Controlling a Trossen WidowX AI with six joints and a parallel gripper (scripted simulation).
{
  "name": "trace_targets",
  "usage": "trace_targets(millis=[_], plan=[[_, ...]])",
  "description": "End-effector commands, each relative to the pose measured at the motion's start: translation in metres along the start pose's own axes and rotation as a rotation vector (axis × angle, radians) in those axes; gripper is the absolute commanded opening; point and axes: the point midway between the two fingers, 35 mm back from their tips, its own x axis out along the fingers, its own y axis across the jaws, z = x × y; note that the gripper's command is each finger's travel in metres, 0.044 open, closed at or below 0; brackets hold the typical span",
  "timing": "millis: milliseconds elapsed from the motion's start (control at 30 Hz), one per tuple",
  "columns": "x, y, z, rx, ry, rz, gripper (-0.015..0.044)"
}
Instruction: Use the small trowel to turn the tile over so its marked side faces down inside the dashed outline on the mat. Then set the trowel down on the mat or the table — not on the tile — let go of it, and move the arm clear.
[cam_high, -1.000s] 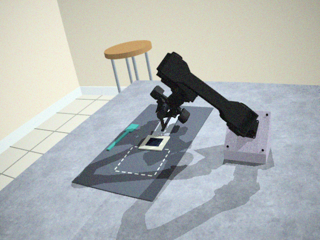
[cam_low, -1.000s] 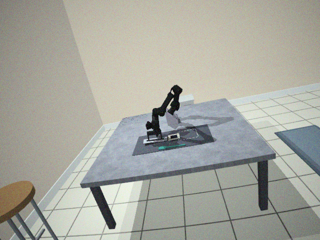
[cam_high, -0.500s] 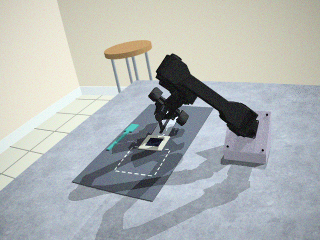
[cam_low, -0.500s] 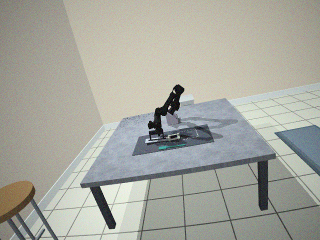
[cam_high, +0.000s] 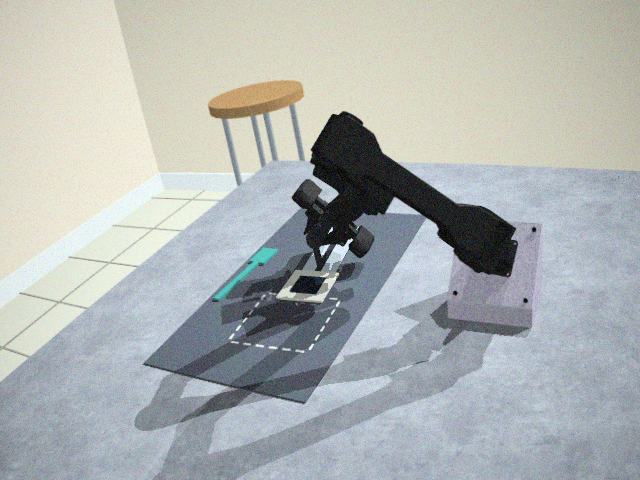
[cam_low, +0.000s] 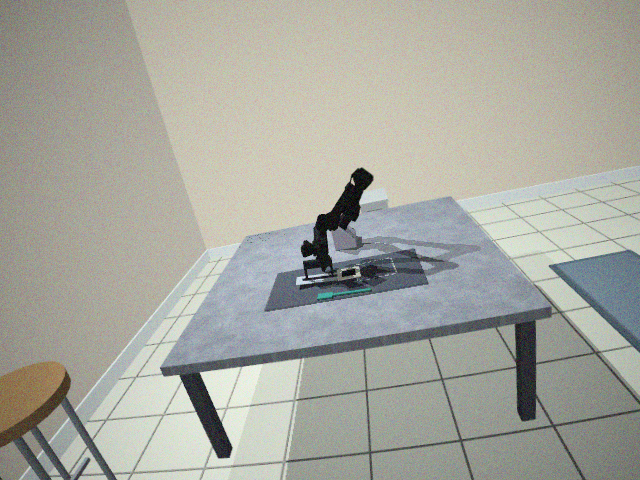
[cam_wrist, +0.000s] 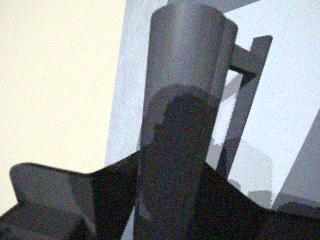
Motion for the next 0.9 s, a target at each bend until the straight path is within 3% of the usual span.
trace_targets(millis=[0, 867], plan=[[-0.001, 0.001, -0.006, -0.001, 0.011, 0.002, 0.0000], [-0.034, 0.041, -0.032, 0.075, 0.075, 0.002, 0.0000]])
